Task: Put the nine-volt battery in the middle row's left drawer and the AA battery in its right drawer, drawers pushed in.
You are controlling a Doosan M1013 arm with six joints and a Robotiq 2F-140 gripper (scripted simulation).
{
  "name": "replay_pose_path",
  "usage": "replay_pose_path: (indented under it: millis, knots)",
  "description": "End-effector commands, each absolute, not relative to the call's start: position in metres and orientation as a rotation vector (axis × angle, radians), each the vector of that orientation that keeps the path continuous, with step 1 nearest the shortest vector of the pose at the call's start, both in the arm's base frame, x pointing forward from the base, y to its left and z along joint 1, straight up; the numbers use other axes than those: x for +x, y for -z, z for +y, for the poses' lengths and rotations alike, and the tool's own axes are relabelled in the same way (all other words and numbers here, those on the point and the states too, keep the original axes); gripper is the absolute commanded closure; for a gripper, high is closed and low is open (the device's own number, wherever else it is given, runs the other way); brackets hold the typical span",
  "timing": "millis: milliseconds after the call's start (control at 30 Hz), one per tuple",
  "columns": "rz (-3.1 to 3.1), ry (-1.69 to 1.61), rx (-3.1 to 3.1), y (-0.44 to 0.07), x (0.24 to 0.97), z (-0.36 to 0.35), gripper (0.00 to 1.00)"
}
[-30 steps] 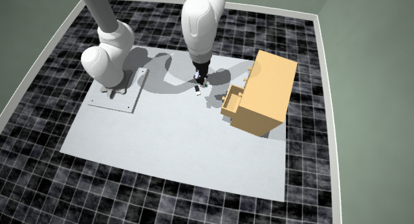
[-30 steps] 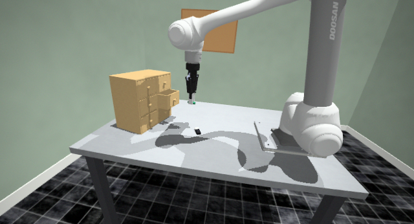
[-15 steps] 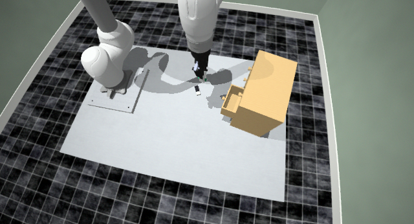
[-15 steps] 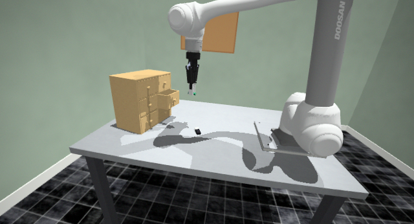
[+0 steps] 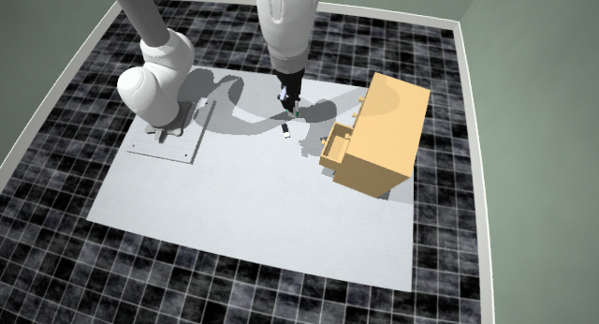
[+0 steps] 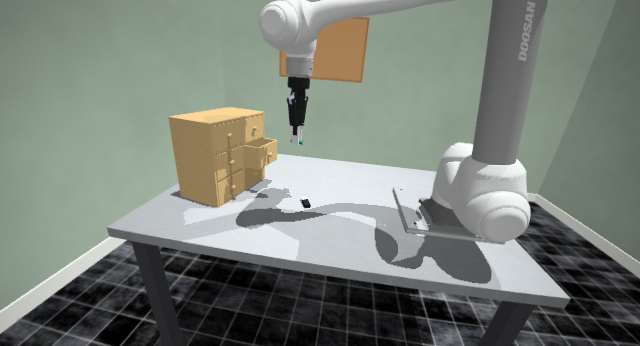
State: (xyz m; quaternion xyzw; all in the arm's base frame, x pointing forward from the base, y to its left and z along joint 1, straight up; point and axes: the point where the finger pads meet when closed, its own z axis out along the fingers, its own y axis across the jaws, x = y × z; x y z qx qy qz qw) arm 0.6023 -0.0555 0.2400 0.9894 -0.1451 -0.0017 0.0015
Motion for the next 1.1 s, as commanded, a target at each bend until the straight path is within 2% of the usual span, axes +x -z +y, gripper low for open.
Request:
replay_pose_path:
  millis: [0,467,833,1067]
  knots:
    - [-0.455,0.002,3.105,-0.2401,0.6022,-0.0554,0.94]
    - [-0.453,-0.116,3.092,-0.2389,0.6007,-0.055,0.94]
    - [-0.447,-0.364,3.05,-0.2366,0.5975,-0.0541,0.94]
    - [-0.436,-0.644,2.977,-0.2339,0.5938,-0.053,0.94]
